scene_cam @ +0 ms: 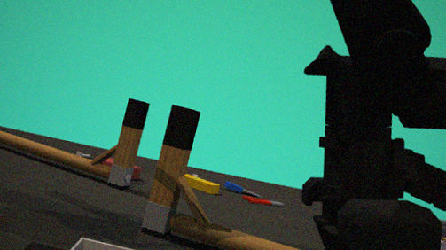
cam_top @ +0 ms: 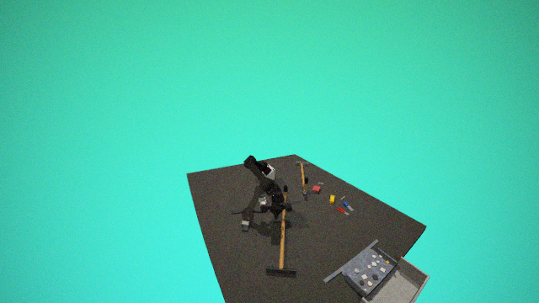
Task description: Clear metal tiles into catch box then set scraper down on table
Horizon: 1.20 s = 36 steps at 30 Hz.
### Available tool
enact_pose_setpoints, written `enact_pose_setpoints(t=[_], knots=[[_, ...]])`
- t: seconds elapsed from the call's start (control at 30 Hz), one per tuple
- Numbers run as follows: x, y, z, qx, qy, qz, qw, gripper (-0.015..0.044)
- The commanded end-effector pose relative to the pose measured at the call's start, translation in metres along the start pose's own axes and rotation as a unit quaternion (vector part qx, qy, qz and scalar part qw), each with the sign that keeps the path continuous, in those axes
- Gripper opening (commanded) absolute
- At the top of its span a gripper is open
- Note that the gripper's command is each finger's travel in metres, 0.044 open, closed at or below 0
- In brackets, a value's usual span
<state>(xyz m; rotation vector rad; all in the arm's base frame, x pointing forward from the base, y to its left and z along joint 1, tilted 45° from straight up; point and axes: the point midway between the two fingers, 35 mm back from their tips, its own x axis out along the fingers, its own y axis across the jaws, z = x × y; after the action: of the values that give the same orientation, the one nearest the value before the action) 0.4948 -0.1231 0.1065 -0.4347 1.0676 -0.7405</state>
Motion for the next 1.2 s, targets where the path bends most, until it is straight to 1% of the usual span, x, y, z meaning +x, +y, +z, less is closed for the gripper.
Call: enact_pose_setpoints(t=[0.0, 1.17], knots=[[0.001, 0.005, 0.003, 0.002, 0.000, 0.000, 1.000, 0.0000], [0.003, 0.038, 0.012, 0.002, 0.000, 0.001, 1.000, 0.0000]])
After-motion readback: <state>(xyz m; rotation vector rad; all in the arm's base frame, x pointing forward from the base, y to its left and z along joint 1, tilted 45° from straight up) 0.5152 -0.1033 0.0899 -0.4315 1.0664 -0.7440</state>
